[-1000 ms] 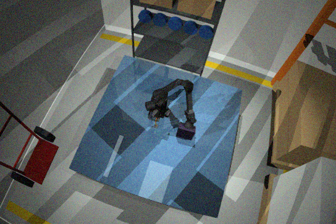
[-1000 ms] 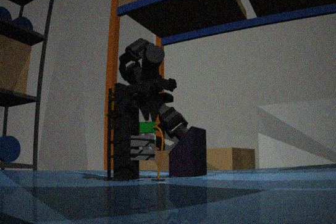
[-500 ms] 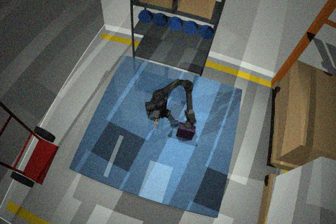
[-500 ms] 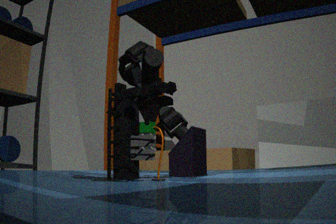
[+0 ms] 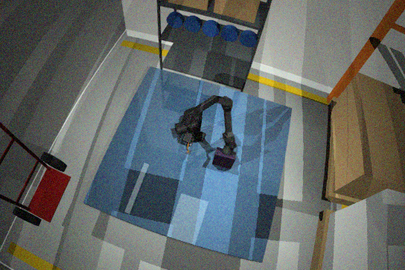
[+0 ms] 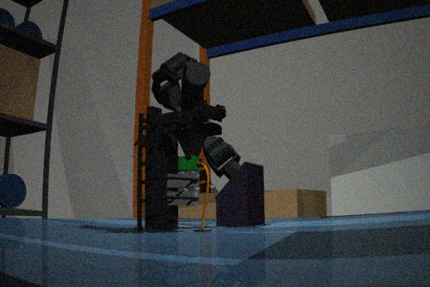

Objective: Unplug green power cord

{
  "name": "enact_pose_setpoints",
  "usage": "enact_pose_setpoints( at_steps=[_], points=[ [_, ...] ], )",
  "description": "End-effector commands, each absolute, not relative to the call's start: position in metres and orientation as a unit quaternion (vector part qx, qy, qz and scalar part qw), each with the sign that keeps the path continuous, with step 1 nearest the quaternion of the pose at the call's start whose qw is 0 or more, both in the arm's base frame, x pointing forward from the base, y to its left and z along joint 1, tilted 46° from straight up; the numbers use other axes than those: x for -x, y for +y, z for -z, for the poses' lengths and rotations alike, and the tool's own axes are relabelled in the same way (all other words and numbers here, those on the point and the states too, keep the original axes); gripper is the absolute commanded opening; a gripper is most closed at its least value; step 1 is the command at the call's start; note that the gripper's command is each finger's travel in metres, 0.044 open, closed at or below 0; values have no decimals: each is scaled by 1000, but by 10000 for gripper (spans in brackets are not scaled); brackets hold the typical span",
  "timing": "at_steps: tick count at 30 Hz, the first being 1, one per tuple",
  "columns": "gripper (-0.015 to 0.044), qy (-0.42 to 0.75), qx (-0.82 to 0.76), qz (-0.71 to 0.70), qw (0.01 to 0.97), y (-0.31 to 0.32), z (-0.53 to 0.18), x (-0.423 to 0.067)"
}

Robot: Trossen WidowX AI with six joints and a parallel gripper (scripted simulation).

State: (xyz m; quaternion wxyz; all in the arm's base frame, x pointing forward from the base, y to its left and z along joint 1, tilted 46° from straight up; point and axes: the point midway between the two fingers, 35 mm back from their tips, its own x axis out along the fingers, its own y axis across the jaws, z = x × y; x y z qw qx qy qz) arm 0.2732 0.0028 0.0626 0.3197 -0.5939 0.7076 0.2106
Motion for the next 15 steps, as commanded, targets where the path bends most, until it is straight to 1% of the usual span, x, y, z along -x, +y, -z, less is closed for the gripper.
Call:
enact_pose_setpoints(
  at_steps=[1, 15],
  points=[
    [0, 706, 593, -212, 324, 10, -57, -276],
    [0, 705, 594, -212, 325, 26, -42, -282]
  ],
)
